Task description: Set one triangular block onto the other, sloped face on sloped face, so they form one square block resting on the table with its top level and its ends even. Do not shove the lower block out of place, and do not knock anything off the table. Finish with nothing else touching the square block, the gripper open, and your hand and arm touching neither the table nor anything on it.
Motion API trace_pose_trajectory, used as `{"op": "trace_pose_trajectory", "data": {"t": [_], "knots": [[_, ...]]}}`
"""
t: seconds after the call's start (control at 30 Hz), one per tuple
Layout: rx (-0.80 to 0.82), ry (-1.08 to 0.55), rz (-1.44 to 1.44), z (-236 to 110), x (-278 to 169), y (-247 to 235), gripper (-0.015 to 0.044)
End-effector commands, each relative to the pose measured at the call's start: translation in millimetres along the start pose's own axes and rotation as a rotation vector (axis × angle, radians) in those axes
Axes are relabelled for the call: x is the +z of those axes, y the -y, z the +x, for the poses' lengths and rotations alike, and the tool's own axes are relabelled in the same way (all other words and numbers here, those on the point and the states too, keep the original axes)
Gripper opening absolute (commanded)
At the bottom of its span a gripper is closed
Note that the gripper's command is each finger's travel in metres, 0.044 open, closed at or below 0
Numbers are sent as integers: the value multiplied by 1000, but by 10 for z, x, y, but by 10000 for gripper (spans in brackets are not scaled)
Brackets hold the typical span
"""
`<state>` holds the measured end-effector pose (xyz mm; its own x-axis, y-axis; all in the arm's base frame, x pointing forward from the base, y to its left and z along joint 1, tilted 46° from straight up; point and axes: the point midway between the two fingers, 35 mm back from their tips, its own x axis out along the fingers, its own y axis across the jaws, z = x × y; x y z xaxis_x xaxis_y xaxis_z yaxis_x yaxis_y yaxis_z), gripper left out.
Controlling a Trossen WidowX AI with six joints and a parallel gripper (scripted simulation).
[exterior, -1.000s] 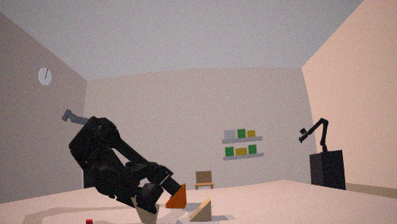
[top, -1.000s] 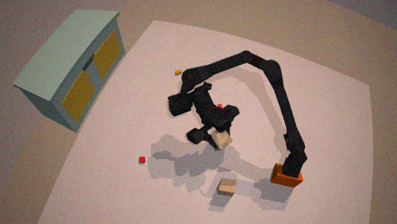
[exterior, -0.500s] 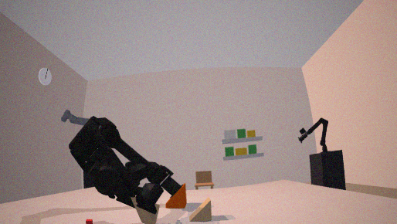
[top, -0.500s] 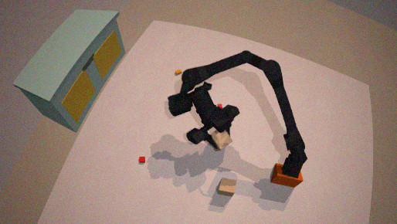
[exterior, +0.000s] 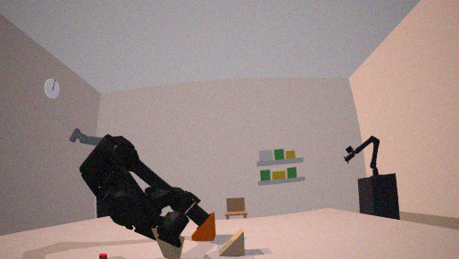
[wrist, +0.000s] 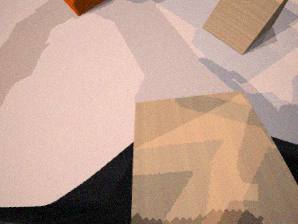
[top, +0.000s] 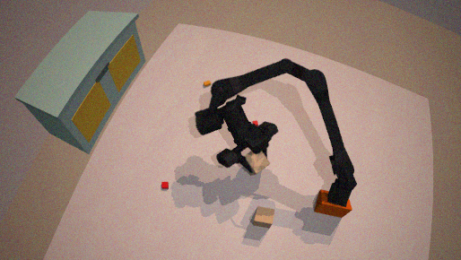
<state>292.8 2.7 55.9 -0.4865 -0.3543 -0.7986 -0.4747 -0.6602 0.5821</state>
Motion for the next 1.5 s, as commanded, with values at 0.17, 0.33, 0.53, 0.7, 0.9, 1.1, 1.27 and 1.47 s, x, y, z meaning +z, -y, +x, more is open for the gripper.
{"op": "trace_pose_trajectory", "data": {"t": [0.17,0.33,0.53,0.7,0.9,1.1,1.27,1.47], "knots": [[-1,6,-4,-3,7,1,0],[-1,6,-4,-3,7,1,0],[-1,6,-4,-3,7,1,0],[-1,6,-4,-3,7,1,0],[-1,6,-4,-3,7,1,0],[0,0,0,0,0,0,53],[20,-40,-1,10,43,14,184],[139,-437,-8,85,401,88,341]]}}
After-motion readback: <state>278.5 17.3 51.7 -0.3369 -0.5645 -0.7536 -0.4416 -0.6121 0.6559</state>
